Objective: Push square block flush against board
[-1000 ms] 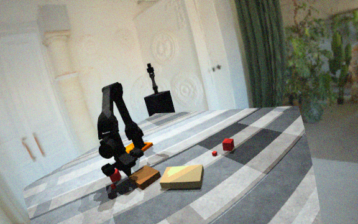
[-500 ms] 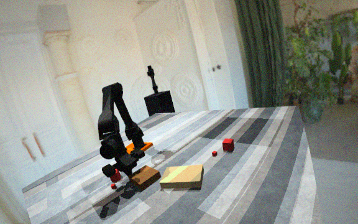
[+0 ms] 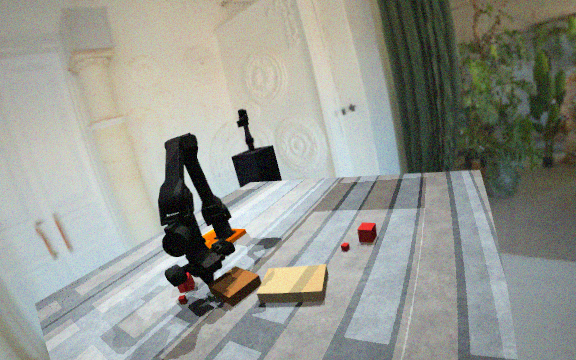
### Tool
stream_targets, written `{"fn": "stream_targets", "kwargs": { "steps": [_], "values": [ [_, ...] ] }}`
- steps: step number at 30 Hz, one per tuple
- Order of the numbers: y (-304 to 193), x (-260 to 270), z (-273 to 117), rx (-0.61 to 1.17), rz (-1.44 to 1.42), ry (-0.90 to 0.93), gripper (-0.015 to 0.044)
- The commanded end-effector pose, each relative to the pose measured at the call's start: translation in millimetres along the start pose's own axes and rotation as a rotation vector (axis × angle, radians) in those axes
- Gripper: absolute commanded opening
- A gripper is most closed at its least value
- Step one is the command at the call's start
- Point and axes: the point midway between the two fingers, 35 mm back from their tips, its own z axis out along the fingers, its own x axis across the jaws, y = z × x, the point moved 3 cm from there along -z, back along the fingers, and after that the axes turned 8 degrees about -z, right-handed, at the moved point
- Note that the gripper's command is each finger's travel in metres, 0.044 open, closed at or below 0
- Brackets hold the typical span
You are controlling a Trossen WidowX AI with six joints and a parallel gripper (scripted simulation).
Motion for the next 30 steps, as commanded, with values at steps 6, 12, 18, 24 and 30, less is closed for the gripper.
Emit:
{"fn": "stream_targets", "kwargs": {
  "steps": [6, 12, 18, 24, 30],
  "values": [
    [7.8, -1.4, 0.2, 0.0, 0.001, 0.0, 0.0],
    [12.3, -2.0, 0.1, 0.0, 0.001, 0.0, 0.0],
    [16.9, -2.7, -0.1, -0.001, 0.001, 0.0, 0.0],
    [21.6, -3.2, -0.3, -0.001, 0.001, 0.0, 0.0],
    [26.2, -3.7, -0.4, -0.002, 0.001, 0.0, 0.0]
  ]
}}
